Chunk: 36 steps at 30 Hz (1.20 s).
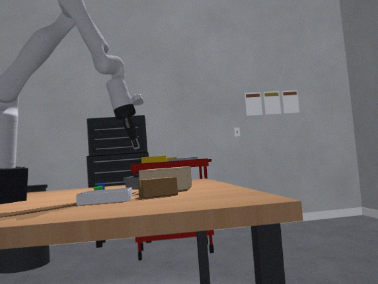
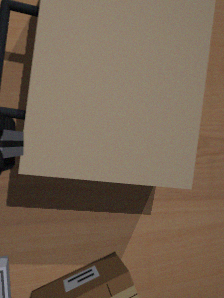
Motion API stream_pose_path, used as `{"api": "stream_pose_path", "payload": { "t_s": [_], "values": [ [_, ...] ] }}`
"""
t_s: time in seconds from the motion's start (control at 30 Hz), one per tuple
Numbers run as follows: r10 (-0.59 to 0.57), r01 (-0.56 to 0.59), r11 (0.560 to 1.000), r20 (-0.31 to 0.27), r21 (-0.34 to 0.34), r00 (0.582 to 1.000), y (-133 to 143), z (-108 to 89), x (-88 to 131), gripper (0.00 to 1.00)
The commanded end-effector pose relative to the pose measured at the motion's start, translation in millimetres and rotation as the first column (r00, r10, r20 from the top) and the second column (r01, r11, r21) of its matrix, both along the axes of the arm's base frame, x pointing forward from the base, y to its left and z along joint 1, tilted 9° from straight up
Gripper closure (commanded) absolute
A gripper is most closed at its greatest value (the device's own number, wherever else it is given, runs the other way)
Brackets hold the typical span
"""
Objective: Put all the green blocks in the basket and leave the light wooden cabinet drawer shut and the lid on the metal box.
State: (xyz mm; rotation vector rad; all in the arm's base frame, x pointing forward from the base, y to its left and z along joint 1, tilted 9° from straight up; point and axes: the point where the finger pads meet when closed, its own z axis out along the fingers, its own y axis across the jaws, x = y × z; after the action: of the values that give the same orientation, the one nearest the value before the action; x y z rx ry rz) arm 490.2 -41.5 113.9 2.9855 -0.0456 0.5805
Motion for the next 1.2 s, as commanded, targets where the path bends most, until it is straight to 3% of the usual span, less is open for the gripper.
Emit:
{"api": "stream_pose_path", "payload": {
  "t_s": [0.0,1.17],
  "values": [
    [0.002,-0.003,1.000,-0.016,-0.001,1.000,-6,0.4,-8,0.90],
    [0.028,-0.028,1.000,-0.151,0.003,0.988,-41,-1.2,-75,0.90]
  ]
}}
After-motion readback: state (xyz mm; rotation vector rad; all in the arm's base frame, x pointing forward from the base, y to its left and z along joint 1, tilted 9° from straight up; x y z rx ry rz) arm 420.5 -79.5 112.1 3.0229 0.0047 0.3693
